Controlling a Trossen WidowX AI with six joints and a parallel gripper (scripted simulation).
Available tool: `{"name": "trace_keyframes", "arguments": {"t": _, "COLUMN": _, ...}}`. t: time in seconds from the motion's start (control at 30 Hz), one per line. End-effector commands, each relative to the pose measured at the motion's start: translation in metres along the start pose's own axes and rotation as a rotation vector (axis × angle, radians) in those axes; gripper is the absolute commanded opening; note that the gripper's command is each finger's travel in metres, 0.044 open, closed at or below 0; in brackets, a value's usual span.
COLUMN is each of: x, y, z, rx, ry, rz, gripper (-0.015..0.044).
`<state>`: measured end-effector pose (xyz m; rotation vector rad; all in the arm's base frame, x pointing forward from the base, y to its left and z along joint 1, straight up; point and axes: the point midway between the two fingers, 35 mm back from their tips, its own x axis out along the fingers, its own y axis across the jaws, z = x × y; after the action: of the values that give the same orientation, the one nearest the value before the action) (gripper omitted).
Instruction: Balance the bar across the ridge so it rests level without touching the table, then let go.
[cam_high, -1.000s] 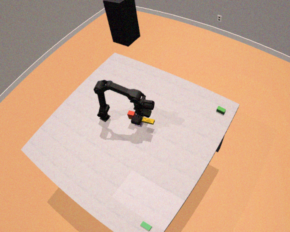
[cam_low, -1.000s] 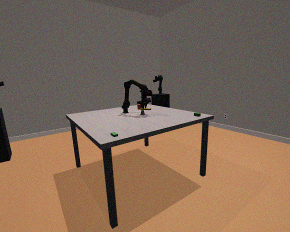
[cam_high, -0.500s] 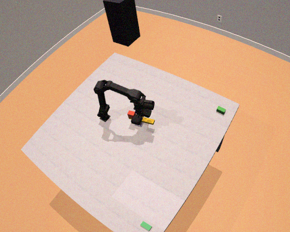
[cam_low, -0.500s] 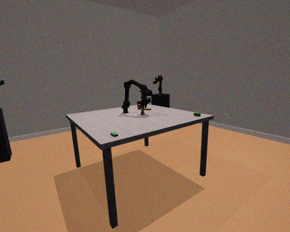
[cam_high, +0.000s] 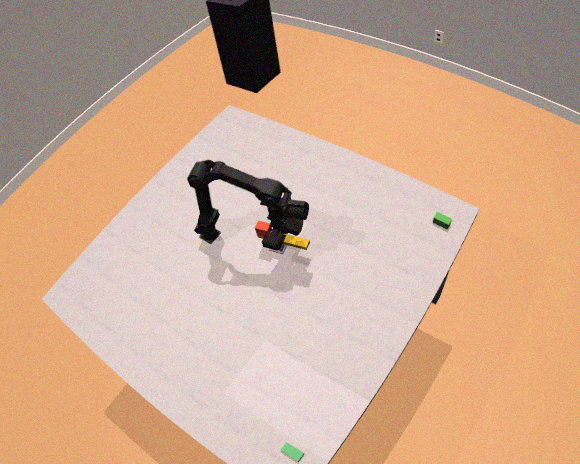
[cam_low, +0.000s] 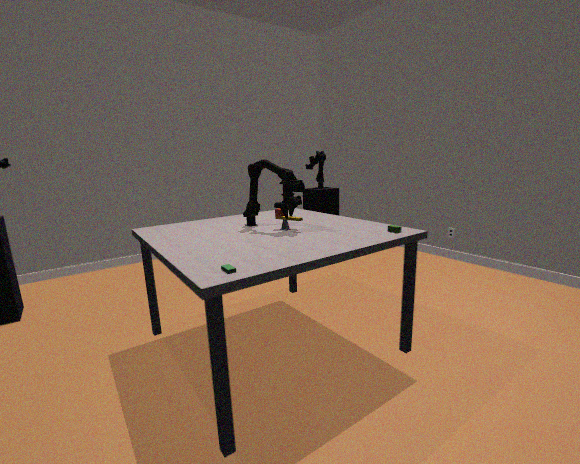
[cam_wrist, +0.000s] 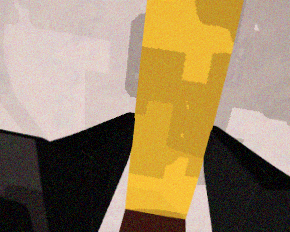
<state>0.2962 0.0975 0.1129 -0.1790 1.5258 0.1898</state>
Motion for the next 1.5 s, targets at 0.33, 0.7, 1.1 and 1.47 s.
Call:
{"name": "trace_keyframes", "arguments": {"t": 0.33, "x": 0.0013, "y": 0.0000, "z": -0.0014, "rx": 0.003, "ry": 0.009, "rz": 0.000, "gripper": 0.0000}}
{"name": "trace_keyframes", "arguments": {"t": 0.7, "x": 0.0005, "y": 0.0000, "z": -0.0012, "rx": 0.003, "ry": 0.009, "rz": 0.000, "gripper": 0.0000}}
{"name": "trace_keyframes", "arguments": {"t": 1.1, "x": 0.0002, "y": 0.0000, "z": -0.0009, "rx": 0.003, "ry": 0.009, "rz": 0.000, "gripper": 0.0000}}
{"name": "trace_keyframes", "arguments": {"t": 1.47, "x": -0.0002, "y": 0.0000, "z": -0.0007, "rx": 0.003, "ry": 0.009, "rz": 0.000, "gripper": 0.0000}}
